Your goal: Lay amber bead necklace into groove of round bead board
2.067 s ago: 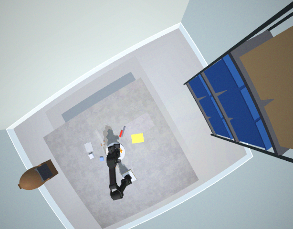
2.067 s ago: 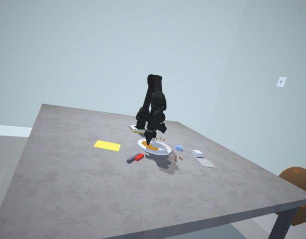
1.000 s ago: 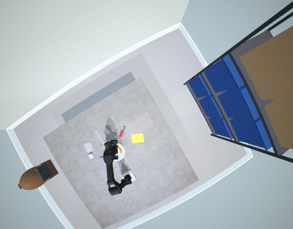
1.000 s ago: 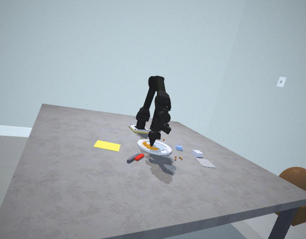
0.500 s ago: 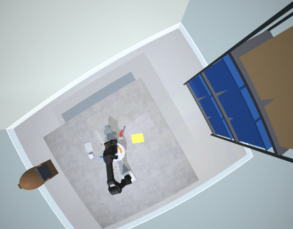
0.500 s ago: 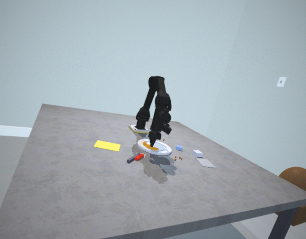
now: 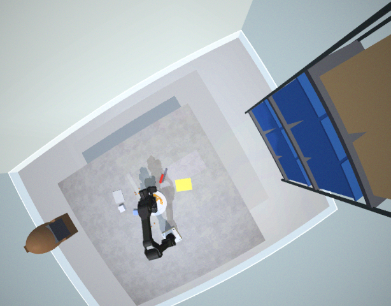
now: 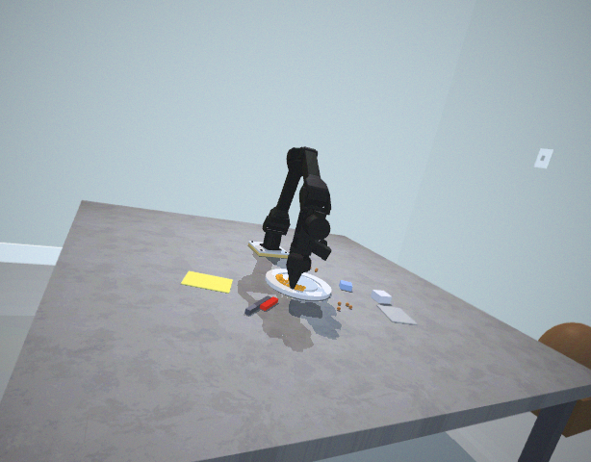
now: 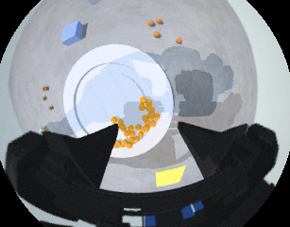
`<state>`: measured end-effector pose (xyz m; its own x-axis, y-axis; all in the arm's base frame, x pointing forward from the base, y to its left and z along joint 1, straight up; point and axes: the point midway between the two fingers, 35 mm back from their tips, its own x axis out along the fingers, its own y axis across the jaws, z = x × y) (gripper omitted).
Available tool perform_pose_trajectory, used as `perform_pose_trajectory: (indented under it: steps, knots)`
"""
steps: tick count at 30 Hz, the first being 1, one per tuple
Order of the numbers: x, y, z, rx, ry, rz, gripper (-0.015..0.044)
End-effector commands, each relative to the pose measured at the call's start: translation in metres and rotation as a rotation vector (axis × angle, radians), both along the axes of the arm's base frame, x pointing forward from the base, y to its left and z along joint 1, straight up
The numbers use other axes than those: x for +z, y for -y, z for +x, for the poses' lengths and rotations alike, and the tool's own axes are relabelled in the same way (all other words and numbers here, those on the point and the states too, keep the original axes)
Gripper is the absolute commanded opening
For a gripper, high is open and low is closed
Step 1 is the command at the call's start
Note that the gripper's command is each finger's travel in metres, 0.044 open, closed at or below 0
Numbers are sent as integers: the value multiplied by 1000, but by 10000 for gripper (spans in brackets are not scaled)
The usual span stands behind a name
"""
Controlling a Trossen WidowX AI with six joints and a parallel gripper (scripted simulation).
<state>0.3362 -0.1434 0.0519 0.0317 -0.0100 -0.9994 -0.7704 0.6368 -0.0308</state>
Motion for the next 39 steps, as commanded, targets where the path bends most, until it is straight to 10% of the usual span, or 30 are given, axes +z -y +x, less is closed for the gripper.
perform_pose_trajectory:
  steps: [1, 35, 39]
  knots:
    - [0, 0, 0, 0, 0, 0, 440]
    - [0, 0, 0, 0, 0, 0, 440]
    - [3, -4, -4, -238, 2, 7, 335]
